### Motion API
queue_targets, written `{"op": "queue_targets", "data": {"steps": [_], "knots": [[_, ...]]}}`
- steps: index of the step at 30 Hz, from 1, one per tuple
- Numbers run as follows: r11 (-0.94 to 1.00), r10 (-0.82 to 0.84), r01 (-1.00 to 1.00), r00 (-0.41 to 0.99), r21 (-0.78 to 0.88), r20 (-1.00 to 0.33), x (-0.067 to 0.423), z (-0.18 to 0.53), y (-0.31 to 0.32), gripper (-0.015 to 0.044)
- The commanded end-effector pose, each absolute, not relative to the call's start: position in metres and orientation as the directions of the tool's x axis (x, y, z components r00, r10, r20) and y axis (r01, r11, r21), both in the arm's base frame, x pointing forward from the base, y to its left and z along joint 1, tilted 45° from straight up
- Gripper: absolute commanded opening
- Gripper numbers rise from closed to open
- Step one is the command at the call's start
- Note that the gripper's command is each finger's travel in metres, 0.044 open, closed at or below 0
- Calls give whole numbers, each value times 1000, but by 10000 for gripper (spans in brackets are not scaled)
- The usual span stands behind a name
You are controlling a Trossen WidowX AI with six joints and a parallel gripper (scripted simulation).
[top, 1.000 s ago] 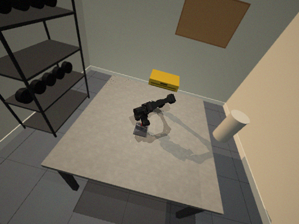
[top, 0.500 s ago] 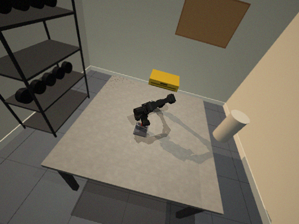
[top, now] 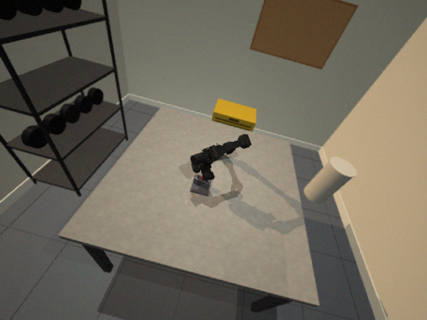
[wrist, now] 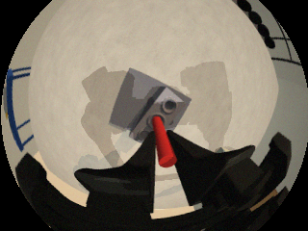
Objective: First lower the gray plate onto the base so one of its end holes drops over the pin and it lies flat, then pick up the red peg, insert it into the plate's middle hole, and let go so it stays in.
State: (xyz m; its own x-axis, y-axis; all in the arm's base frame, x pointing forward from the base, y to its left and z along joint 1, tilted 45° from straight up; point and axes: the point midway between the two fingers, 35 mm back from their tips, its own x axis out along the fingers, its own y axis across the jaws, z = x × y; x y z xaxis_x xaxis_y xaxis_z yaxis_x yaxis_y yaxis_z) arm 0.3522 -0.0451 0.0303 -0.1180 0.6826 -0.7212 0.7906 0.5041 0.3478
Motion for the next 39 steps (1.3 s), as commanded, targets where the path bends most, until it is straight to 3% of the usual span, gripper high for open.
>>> {"op": "queue_targets", "data": {"steps": [1, 3, 39], "knots": [[504, 683, 791, -118, 348, -721, 352, 30, -45, 105], [504, 683, 791, -118, 348, -721, 352, 30, -45, 150], [495, 686, 798, -117, 343, -718, 352, 44, -54, 150]]}}
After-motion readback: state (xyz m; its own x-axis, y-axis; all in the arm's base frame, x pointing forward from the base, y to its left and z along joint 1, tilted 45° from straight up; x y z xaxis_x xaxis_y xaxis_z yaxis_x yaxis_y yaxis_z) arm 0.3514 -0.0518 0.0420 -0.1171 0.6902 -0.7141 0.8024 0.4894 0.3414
